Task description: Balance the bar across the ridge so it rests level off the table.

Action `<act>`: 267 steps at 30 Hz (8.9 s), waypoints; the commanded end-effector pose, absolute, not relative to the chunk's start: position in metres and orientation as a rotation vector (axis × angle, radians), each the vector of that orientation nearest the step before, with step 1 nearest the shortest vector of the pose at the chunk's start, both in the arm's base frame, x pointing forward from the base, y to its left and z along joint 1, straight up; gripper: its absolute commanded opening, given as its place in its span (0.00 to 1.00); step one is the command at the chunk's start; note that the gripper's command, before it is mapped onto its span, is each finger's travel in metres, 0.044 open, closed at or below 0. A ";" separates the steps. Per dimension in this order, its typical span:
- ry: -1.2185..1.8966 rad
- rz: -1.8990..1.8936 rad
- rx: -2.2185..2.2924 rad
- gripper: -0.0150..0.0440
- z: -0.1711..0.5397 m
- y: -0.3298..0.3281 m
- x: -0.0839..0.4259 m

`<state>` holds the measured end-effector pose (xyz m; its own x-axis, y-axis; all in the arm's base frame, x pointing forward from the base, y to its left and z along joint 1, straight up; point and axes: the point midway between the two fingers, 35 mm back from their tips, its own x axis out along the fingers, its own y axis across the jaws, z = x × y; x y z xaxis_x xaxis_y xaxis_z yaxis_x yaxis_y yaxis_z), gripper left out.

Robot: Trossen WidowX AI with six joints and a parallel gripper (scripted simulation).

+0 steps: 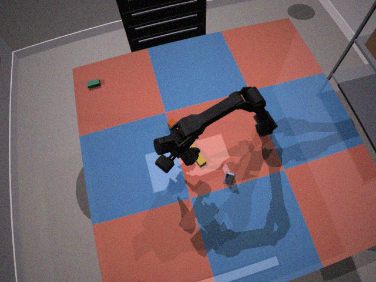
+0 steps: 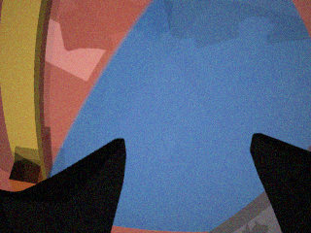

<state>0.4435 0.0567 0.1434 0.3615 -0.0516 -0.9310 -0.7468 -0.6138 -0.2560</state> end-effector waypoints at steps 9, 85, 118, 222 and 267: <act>0.940 1.412 -1.594 0.79 0.143 -0.011 0.383; 1.006 1.439 -1.492 0.26 0.055 -0.028 0.367; 1.003 1.437 -1.488 0.25 0.139 -0.027 0.368; 1.402 0.765 -0.756 0.25 0.129 0.203 0.251; 1.403 0.765 -0.756 0.25 0.118 0.201 0.252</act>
